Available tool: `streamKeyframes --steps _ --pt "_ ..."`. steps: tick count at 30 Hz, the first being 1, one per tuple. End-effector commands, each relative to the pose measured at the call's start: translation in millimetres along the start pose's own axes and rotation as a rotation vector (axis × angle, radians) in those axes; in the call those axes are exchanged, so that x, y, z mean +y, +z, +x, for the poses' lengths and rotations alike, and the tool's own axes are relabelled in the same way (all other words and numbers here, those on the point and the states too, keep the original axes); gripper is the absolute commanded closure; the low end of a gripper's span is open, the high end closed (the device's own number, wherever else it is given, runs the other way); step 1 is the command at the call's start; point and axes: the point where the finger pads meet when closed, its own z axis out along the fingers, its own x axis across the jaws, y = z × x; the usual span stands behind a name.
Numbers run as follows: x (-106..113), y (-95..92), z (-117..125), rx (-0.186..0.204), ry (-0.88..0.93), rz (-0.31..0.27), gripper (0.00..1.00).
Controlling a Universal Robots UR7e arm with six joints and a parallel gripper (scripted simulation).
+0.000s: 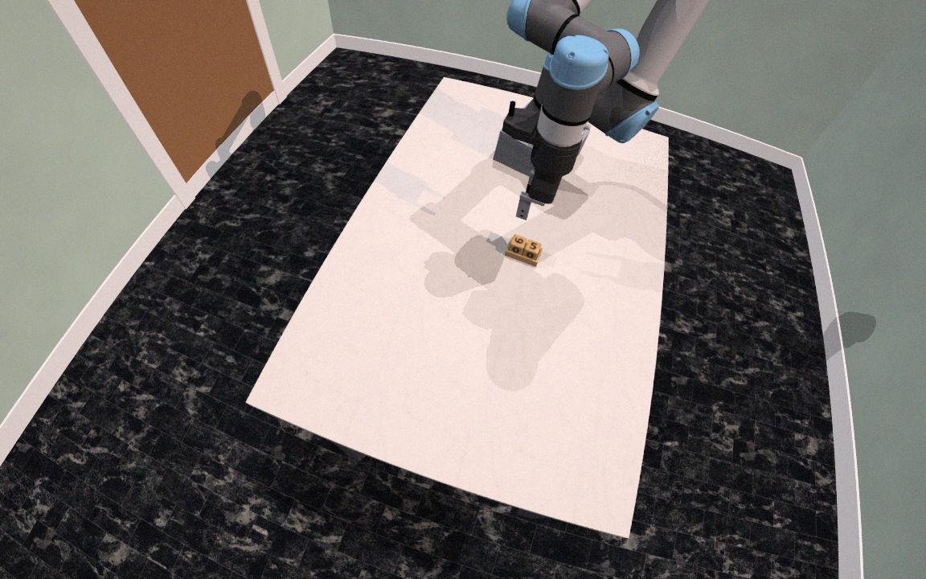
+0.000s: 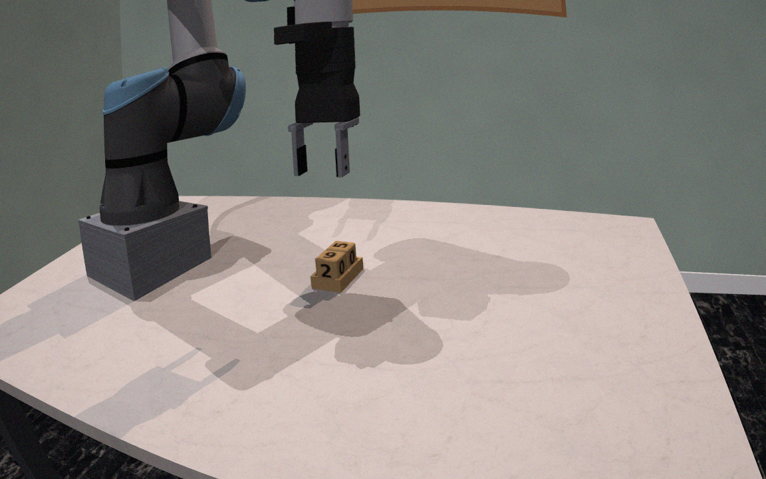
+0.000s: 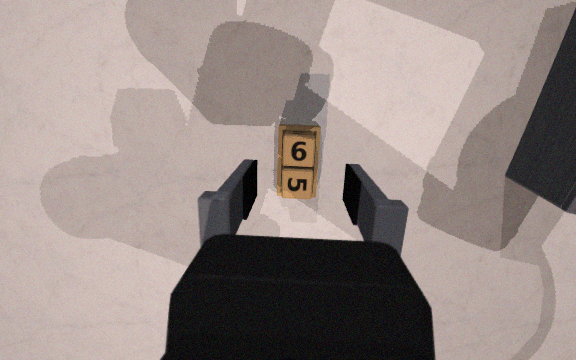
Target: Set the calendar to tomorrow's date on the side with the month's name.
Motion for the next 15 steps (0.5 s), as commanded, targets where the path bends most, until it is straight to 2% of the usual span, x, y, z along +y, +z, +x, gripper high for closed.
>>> streamKeyframes --steps 1,11,15 --pt "2 -1.2 1 0.0 0.003 0.0 0.0" --pt "2 2.6 1 0.0 0.003 0.0 0.0" --pt "3 36.9 -1 -0.003 0.003 0.0 0.0"
